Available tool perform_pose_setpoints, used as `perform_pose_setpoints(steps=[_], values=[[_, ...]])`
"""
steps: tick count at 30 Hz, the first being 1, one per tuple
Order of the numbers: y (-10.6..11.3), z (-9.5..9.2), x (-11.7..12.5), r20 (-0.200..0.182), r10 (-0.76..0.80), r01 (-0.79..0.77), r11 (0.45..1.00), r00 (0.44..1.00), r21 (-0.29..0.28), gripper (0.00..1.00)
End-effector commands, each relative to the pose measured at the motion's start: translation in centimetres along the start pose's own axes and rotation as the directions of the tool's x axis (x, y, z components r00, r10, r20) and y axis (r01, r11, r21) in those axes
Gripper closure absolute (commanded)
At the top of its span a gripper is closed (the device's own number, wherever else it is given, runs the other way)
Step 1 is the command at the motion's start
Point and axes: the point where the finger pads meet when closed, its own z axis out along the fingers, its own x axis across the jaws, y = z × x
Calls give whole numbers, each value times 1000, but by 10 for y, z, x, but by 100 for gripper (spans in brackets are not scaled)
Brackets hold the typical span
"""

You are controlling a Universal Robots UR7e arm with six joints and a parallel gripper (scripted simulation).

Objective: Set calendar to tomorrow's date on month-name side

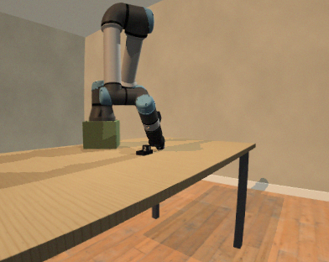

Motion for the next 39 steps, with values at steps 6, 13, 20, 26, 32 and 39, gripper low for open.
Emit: perform_pose_setpoints(steps=[6,13,20,26,32,39], values=[[0,0,0,-1,0,0,1000,1000,-1,43],[0,0,0,-1,0,0,1000,1000,-1,37],[0,0,0,-1,0,0,1000,1000,-1,25],[0,0,0,-1,0,0,1000,1000,-1,19],[0,0,0,-1,0,0,1000,1000,-1,0],[0,0,0,-1,0,0,1000,1000,-1,0]])
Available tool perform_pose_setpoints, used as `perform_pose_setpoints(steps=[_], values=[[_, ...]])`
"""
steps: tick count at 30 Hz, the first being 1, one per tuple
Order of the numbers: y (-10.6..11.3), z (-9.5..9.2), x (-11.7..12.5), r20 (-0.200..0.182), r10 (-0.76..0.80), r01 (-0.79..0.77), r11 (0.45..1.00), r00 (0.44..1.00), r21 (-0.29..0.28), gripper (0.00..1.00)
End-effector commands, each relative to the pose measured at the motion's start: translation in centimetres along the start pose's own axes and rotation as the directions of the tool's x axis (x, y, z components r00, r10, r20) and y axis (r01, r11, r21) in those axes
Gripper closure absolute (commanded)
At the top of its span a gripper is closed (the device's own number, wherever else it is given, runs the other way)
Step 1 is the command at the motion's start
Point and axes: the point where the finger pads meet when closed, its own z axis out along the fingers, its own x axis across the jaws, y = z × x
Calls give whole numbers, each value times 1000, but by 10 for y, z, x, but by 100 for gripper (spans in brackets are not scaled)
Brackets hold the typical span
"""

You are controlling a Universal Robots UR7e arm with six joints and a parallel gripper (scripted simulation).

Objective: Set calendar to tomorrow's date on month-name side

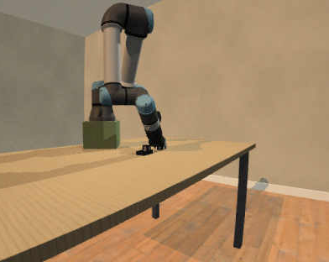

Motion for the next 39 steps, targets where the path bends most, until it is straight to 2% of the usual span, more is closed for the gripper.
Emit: perform_pose_setpoints(steps=[1,17,32,39], values=[[0,0,0,-1,0,0,1000,1000,-1,0],[-4,-4,0,-1,0,0,1000,1000,-1,0],[-36,-37,0,-1,0,0,1000,1000,-1,0],[-45,-45,0,-1,0,0,1000,1000,-1,0]])
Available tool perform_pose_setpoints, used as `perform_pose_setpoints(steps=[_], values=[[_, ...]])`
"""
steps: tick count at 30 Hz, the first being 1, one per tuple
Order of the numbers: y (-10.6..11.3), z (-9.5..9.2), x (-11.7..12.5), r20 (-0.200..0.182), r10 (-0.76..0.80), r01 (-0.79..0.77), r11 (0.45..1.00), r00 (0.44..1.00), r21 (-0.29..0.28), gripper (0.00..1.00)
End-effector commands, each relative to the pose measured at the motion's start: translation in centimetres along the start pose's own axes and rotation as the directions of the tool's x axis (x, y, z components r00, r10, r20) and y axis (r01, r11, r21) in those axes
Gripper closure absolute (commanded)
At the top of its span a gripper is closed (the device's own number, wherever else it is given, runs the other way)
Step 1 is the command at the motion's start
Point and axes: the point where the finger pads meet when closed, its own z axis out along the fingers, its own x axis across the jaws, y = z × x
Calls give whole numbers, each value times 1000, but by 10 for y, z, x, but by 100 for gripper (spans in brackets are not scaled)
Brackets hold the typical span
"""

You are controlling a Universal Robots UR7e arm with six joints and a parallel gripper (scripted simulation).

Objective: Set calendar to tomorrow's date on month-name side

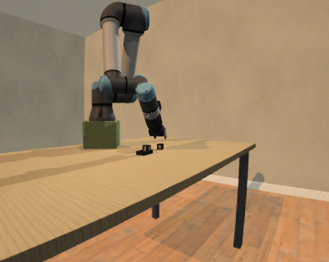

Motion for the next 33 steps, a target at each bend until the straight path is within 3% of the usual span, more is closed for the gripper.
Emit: perform_pose_setpoints(steps=[1,13,16,25,33], values=[[-10,-11,0,0,0,0,1000,1000,0,0],[-13,-13,0,1,-1,1,1000,1000,-7,0],[-13,-12,-1,5,-1,1,999,1000,-43,0],[-15,-12,0,4,0,1,972,1000,-233,0],[-15,-13,0,0,0,0,966,1000,-259,0]])
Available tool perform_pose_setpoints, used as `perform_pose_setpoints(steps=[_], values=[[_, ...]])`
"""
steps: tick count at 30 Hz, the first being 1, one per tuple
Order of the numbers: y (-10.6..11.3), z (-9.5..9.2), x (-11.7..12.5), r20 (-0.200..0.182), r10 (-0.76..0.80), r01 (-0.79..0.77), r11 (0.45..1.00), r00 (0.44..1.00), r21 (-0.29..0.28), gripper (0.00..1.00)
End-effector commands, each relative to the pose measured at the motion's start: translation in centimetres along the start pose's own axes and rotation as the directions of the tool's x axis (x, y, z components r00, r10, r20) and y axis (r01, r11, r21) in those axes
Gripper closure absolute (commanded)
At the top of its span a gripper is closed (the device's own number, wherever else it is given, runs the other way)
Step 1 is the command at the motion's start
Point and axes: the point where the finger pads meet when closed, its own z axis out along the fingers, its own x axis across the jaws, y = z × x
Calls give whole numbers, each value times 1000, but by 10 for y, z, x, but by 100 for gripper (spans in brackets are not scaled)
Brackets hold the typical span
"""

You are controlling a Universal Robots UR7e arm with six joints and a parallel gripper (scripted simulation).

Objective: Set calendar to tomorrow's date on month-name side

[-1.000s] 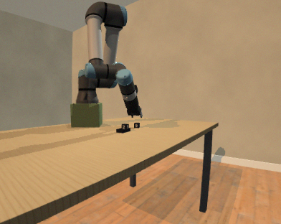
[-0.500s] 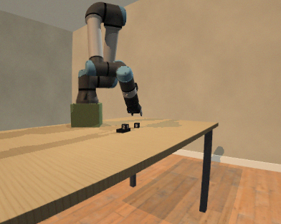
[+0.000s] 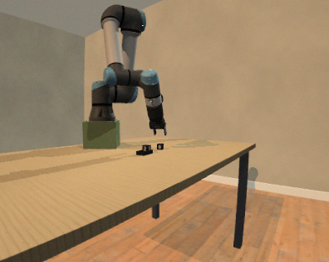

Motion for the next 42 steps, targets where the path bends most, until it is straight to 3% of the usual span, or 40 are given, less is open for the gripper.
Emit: perform_pose_setpoints(steps=[1,5,11,13,17,30,38,42], values=[[0,0,0,-1,2,-2,1000,1000,-27,0],[0,1,-1,6,1,-1,997,1000,-73,0],[-2,2,-1,8,2,0,976,1000,-216,0],[-2,2,-1,8,2,0,976,1000,-216,0],[-3,1,0,0,2,-2,961,1000,-275,0],[-3,2,-1,8,3,0,942,1000,-335,0],[-5,3,-1,8,4,0,880,1000,-474,0],[-5,2,0,1,2,-2,858,1000,-513,0]])
